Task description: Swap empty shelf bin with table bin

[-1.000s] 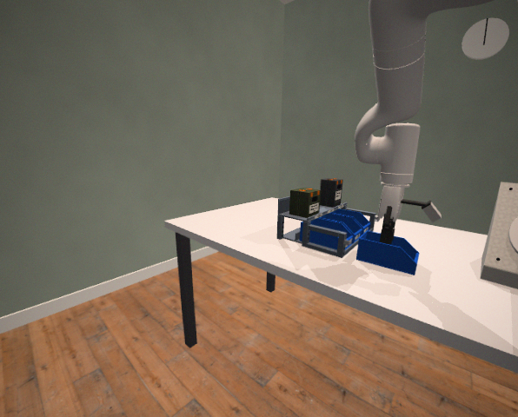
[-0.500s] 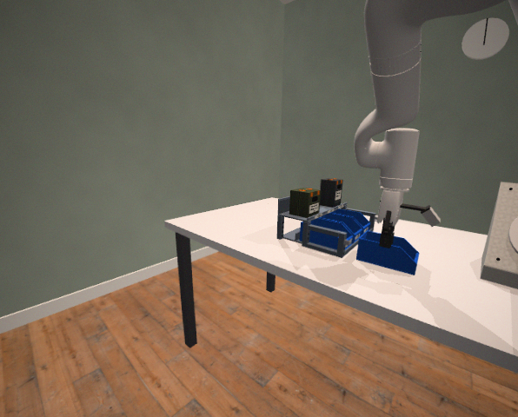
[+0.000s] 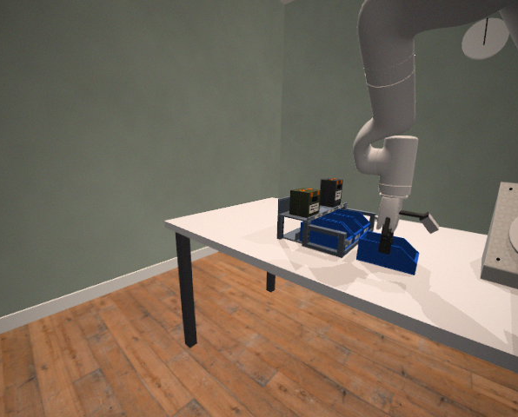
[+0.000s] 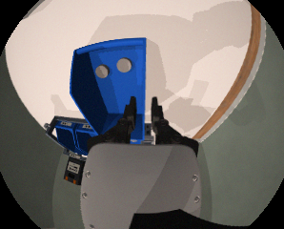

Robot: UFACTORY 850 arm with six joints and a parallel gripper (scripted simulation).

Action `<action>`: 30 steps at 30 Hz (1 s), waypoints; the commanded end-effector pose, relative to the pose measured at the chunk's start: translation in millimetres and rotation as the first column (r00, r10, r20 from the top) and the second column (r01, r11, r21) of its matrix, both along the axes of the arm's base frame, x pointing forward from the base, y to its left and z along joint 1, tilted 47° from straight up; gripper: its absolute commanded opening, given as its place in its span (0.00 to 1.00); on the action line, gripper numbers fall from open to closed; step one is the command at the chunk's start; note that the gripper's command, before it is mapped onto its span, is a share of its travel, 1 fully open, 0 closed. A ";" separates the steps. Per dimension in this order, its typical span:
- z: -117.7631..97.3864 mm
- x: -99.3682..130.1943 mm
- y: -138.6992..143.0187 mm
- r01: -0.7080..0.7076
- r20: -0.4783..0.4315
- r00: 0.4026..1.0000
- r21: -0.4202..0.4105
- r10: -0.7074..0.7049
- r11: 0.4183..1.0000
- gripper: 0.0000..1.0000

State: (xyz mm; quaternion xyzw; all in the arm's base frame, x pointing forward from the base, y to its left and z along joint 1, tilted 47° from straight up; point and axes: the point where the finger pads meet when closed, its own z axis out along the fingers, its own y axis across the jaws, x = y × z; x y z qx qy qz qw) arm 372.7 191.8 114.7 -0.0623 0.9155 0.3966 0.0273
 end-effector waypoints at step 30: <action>-6.4 0.6 6.9 0.001 0.001 1.000 0.000 -0.001 1.000 0.00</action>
